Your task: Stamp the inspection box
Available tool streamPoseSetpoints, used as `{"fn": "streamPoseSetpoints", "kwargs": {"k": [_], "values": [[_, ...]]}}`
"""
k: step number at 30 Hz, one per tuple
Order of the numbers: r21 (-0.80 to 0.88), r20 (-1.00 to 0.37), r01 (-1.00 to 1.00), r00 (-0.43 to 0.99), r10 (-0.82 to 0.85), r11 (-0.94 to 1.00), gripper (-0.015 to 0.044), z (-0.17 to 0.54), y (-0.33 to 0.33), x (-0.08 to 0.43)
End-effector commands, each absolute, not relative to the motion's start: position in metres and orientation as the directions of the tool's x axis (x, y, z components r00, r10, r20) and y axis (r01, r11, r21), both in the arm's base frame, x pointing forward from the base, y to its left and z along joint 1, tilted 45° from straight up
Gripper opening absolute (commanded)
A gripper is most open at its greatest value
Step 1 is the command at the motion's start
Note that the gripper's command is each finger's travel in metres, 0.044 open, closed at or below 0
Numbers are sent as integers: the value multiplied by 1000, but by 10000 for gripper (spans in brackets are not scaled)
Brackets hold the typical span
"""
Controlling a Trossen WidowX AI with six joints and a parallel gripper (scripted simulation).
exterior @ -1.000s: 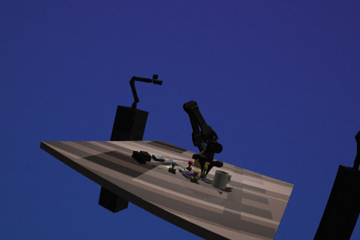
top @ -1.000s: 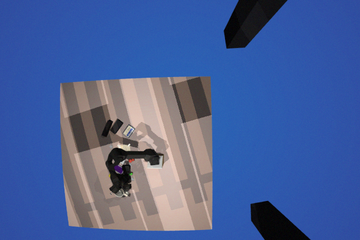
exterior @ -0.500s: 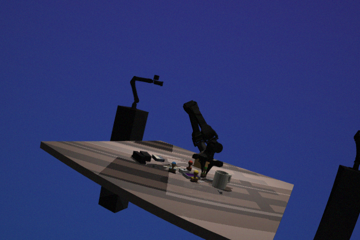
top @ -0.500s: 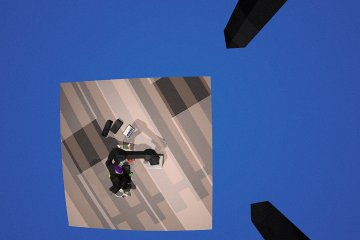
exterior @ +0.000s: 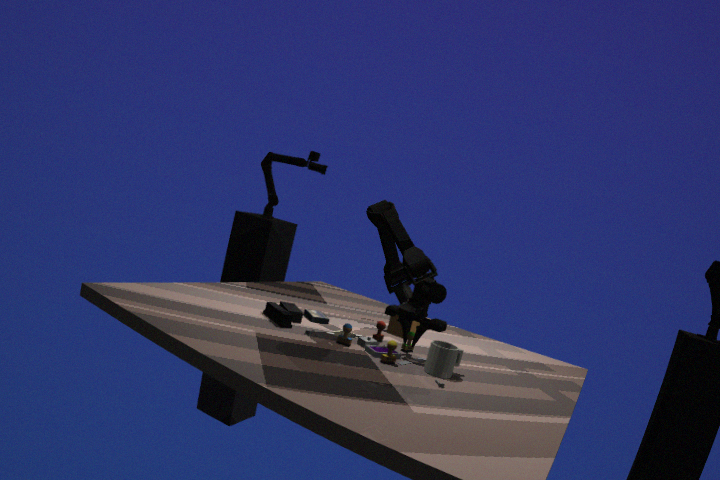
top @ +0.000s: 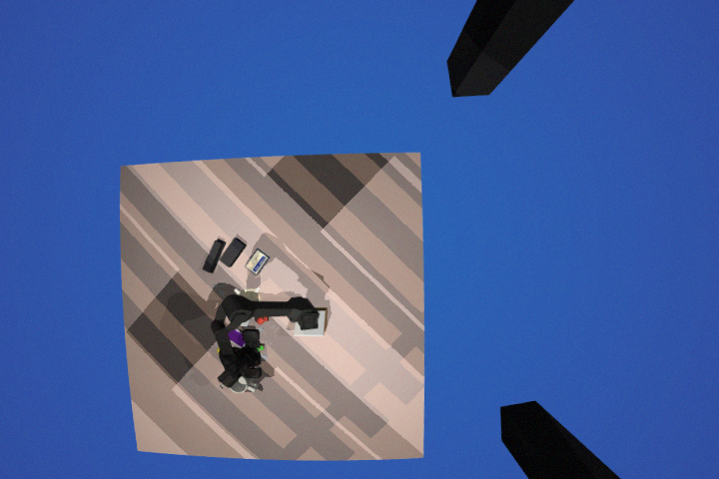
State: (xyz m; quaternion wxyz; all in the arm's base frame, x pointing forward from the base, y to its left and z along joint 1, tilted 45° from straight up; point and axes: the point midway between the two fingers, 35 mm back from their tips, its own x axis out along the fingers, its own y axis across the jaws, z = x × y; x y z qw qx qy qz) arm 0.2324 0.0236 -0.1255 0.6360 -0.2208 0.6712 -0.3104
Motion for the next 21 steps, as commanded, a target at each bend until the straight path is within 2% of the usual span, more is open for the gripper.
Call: {"fn": "streamPoseSetpoints", "kwargs": {"k": [1, 21], "values": [[-695, -719, 102, -97, -688, 712, 0, -124, 25, 232], [-692, -722, 102, -96, -685, 715, 0, -118, 32, 234]]}}
